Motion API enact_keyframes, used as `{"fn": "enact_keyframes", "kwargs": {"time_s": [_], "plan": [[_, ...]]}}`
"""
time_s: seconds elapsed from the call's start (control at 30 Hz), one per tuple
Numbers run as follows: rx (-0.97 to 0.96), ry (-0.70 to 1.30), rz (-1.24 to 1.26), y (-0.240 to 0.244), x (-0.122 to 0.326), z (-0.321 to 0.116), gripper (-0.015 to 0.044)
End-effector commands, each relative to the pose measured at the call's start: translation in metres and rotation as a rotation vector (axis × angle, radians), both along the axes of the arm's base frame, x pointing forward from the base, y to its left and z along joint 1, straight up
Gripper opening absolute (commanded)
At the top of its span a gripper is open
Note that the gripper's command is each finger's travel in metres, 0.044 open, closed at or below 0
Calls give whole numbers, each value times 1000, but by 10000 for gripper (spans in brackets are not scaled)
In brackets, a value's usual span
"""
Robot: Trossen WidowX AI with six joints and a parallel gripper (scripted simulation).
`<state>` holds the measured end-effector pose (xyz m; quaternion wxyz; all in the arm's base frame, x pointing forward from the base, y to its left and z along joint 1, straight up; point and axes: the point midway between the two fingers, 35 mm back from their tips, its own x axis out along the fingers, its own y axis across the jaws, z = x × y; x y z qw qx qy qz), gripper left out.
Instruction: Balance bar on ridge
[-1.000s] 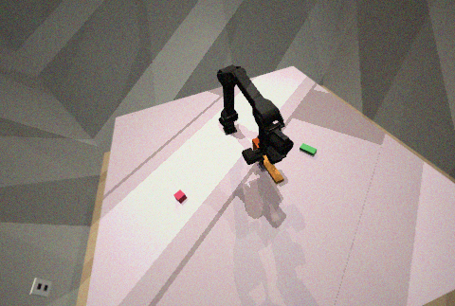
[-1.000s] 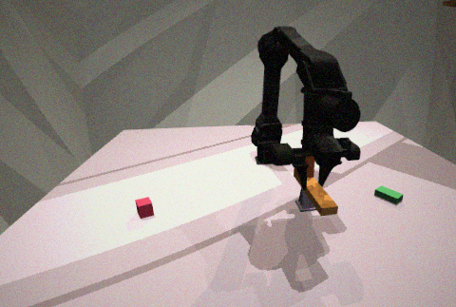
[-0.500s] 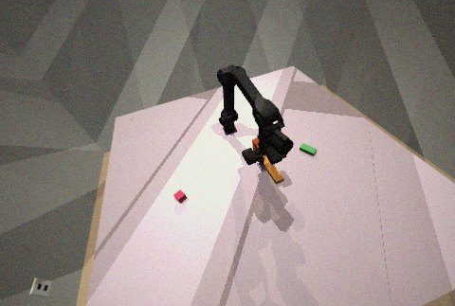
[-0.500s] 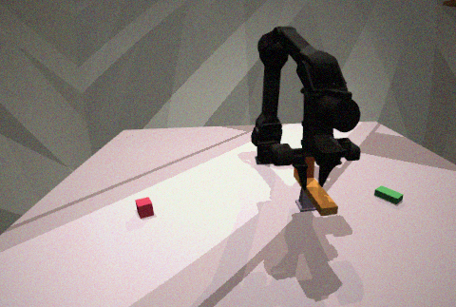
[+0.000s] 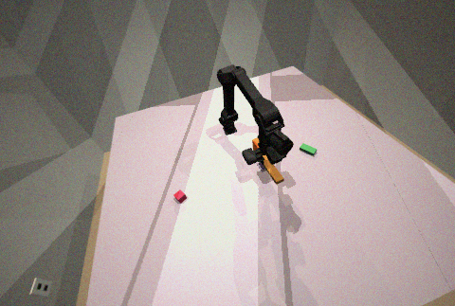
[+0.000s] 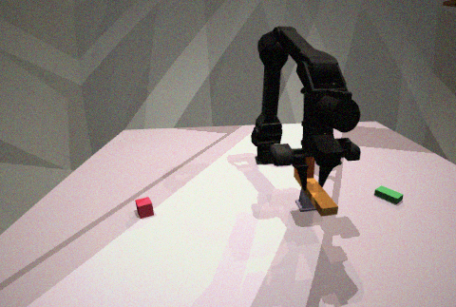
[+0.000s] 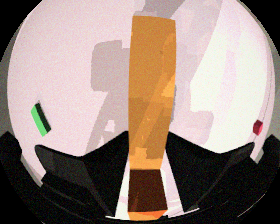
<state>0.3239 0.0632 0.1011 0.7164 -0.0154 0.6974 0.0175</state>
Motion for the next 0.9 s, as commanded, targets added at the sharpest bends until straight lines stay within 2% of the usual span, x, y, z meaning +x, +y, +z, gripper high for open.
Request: {"fn": "enact_keyframes", "kwargs": {"time_s": [0.0, 0.87], "plan": [[2, 1, -1, 0, 0, -1, 0], [2, 1, -1, 0, 0, -4, 0]]}}
